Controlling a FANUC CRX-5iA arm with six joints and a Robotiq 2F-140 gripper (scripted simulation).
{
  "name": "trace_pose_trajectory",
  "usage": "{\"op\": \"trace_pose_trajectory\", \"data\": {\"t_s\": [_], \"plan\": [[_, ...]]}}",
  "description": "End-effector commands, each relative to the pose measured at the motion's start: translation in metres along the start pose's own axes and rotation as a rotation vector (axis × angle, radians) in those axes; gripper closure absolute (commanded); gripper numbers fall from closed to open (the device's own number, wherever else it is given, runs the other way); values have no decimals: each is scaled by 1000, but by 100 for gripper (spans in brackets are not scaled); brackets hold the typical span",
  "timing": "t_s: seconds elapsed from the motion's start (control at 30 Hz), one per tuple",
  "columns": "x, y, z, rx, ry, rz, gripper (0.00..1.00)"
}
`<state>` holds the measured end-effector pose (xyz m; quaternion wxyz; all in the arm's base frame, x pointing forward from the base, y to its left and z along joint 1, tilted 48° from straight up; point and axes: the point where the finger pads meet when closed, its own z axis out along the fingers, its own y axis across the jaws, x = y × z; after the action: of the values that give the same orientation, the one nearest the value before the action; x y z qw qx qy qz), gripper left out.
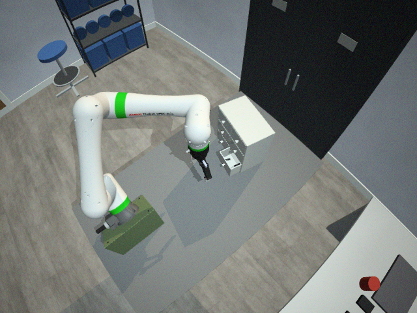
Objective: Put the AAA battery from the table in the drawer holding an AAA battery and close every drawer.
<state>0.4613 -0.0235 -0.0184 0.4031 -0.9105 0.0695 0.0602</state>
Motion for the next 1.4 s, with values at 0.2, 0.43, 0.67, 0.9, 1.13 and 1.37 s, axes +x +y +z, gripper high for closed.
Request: {"op": "trace_pose_trajectory", "data": {"t_s": [0.2,0.43,0.67,0.9,1.13,1.37], "plan": [[0,0,0,0,-17,1,0],[0,0,0,0,-17,1,0],[-1,0,-1,0,-17,1,0],[-11,-2,-9,0,-17,1,0],[-44,-11,-35,0,-17,1,0],[-70,-18,-56,0,-17,1,0]]}}
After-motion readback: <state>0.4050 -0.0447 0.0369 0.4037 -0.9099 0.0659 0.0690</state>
